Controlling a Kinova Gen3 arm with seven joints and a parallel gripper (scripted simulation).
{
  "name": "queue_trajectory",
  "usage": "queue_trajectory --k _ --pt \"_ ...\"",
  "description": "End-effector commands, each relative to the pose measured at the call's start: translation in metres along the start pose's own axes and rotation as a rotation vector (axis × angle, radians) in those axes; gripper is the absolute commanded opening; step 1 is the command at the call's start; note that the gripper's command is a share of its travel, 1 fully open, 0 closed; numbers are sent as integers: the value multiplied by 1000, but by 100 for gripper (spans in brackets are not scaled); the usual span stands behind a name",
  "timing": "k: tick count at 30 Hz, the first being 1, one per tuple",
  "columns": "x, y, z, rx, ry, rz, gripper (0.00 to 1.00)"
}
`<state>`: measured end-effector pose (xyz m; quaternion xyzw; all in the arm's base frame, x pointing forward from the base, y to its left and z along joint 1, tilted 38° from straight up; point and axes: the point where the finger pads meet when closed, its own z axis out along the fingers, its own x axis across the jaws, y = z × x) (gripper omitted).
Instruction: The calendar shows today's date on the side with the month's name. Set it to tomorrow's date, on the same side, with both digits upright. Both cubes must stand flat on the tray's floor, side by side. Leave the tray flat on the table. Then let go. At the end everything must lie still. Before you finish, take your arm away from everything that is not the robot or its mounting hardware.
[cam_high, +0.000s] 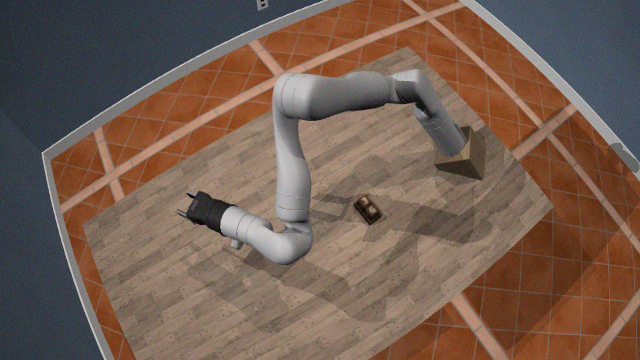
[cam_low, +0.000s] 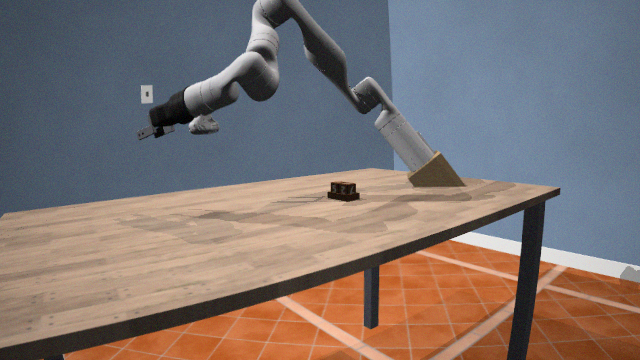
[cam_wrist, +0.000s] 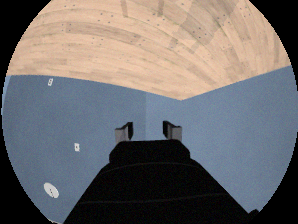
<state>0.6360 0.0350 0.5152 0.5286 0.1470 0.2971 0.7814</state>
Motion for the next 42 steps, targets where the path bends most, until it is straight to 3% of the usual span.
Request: queue_trajectory --k 1,19,25,32,34,38,42 --pt "0 1 0 -1 0 2 100" --pt "0 1 0 0 0 2 100" --pt "-5 -5 -5 36 0 -19 100" --pt "-26 -32 -30 191 10 -109 100" --pt "-26 -32 -30 191 10 -109 100" --pt "-46 -55 -59 334 39 -195 100" --pt "-73 -80 -103 502 96 -301 100"
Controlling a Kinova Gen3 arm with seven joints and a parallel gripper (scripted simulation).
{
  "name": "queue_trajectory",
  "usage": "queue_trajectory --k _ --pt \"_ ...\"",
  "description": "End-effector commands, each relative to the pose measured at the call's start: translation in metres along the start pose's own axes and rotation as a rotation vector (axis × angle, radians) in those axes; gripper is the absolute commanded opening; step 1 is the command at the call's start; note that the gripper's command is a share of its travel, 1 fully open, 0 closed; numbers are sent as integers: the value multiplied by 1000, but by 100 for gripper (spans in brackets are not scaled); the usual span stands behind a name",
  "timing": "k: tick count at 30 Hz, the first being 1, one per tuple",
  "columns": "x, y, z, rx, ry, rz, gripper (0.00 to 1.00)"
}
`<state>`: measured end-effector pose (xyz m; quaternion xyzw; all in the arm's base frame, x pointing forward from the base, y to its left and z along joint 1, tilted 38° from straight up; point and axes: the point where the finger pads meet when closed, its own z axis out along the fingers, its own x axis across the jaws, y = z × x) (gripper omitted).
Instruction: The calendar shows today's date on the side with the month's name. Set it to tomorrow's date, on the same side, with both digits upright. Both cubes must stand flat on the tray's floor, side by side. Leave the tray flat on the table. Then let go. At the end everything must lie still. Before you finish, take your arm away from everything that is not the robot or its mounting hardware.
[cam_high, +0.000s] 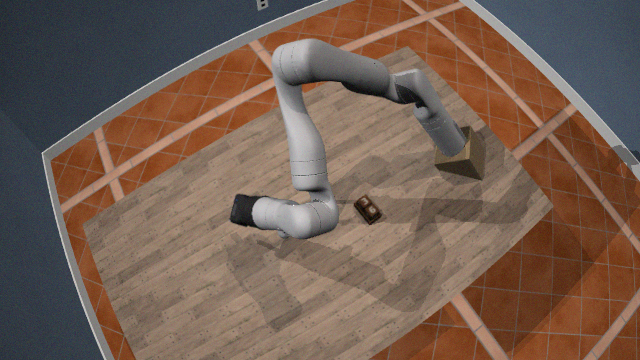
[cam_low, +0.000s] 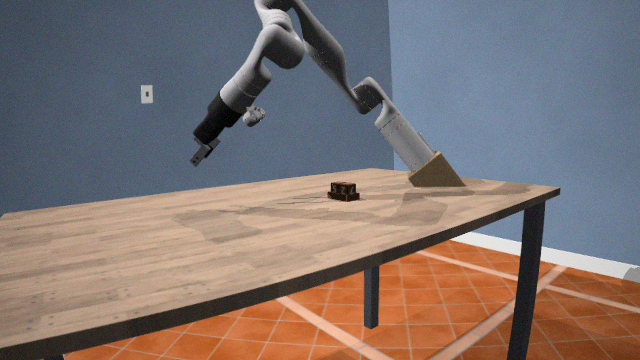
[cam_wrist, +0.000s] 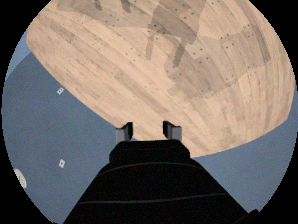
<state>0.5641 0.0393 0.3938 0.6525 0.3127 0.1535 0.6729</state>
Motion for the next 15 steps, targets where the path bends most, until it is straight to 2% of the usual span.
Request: queue_trajectory --k 1,7,9,15 --pt "-13 -13 -23 84 55 -37 100" --pt "-44 -88 -86 318 198 -240 100" --pt "-44 -88 -86 318 198 -240 100" --pt "-85 -149 -151 496 364 -433 100"
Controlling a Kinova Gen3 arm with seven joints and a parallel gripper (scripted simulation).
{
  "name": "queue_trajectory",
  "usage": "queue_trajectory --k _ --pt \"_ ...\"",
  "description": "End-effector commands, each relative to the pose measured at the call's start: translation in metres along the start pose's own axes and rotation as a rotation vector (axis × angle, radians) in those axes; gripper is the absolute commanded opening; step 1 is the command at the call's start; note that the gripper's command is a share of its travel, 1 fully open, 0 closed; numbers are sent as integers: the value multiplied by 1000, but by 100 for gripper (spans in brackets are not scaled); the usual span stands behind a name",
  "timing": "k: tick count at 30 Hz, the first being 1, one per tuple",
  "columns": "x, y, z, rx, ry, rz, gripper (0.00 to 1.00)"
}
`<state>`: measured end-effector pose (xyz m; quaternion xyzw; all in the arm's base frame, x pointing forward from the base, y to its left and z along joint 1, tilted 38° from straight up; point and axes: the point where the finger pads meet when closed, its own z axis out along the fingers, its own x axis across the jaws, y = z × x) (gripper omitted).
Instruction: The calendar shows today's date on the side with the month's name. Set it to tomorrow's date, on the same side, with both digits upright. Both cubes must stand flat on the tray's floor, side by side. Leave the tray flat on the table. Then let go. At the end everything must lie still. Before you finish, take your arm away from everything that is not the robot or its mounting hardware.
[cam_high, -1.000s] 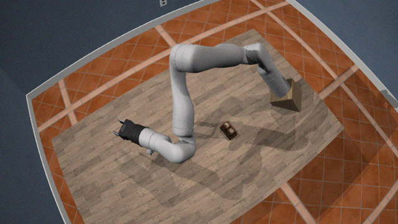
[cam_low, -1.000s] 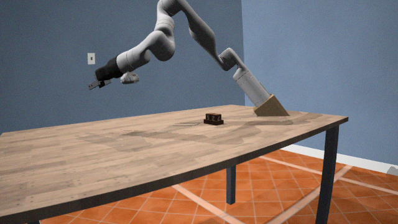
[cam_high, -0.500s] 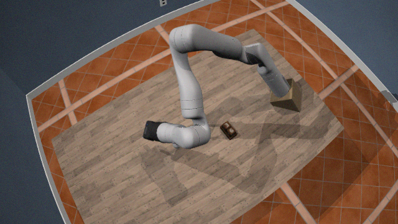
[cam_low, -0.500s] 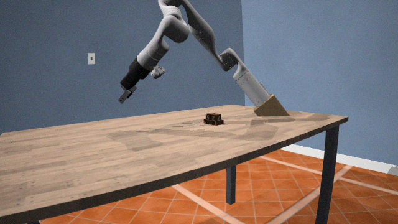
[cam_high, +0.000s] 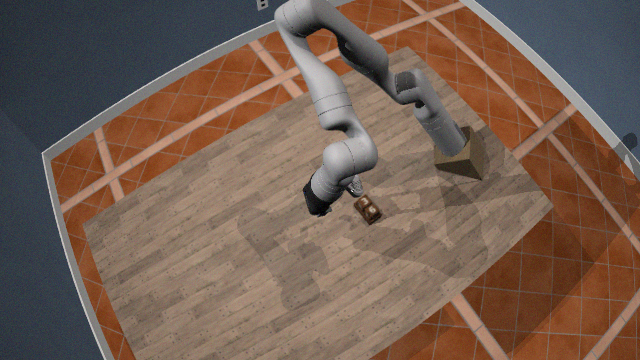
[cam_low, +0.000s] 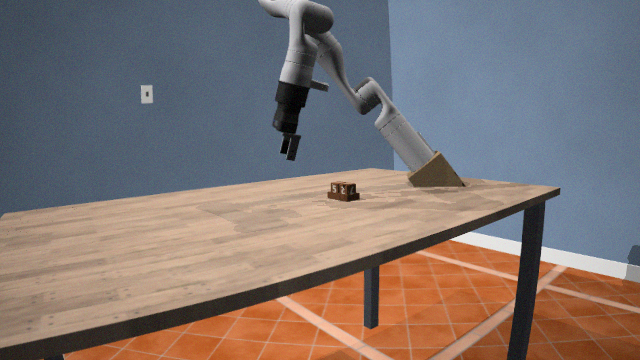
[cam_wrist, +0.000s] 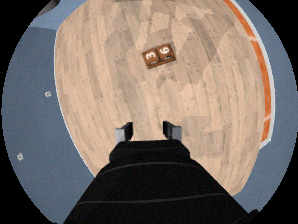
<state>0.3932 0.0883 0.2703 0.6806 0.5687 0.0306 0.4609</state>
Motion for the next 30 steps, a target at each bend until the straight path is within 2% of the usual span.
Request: queue_trajectory --k 1,5,9,11,18,30 --pt "-6 -24 -19 30 72 -48 100" --pt "-7 -70 -37 101 154 -155 100" --pt "-11 -102 -50 145 213 -230 100" --pt "-11 -102 -50 145 213 -230 100" --pt "-14 -126 -59 175 258 -288 100" --pt "-14 -128 -60 177 261 -291 100"
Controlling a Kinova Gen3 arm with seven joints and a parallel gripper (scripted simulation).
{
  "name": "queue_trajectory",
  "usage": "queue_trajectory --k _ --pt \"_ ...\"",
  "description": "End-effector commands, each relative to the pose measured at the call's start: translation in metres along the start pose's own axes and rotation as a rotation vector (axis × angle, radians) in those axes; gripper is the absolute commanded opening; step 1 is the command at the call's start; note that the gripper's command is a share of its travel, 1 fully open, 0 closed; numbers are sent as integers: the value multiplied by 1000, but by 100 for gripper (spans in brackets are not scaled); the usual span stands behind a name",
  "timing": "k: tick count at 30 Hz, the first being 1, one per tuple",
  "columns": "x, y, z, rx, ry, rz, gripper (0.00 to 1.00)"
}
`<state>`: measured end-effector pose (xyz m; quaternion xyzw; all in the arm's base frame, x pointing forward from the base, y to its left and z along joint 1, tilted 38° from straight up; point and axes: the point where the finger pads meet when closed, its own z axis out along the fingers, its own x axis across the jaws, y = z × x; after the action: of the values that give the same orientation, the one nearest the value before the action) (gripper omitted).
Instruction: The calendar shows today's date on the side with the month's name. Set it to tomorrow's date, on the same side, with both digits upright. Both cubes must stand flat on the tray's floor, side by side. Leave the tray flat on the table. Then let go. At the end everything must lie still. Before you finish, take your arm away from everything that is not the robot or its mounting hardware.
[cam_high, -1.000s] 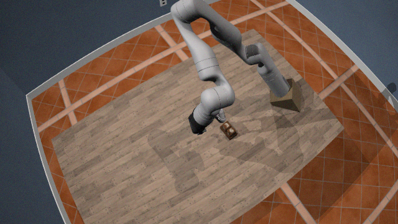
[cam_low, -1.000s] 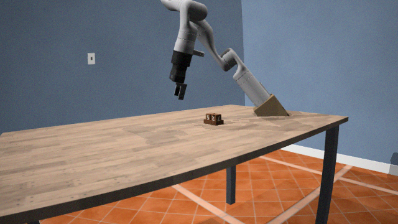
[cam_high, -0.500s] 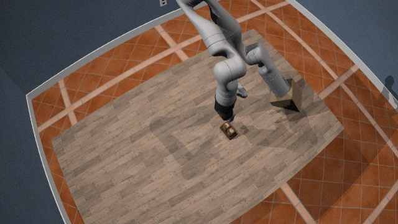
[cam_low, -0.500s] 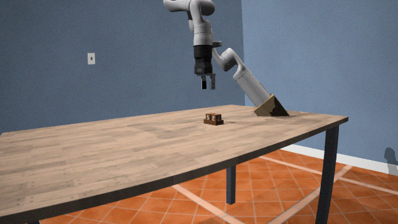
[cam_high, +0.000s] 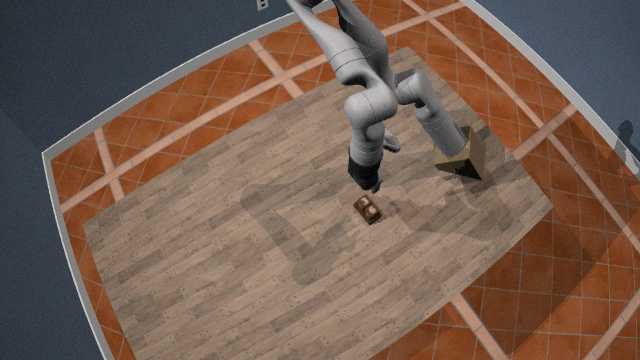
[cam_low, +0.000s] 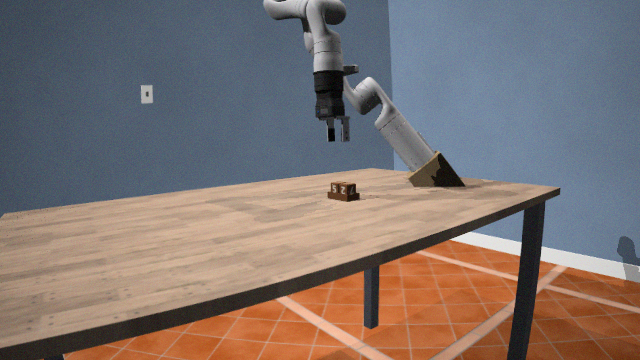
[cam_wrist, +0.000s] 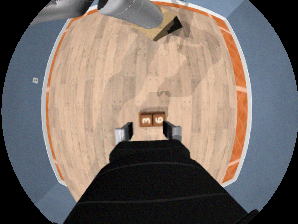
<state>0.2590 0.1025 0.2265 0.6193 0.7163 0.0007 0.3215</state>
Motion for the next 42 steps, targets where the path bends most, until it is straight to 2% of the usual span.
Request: queue_trajectory --k 1,22,32,42 --pt "0 0 0 -1 1 0 100" --pt "1 0 1 -1 1 56 100" --pt "2 -1 6 -2 0 184 100" --pt "3 -3 14 -3 -2 448 100"
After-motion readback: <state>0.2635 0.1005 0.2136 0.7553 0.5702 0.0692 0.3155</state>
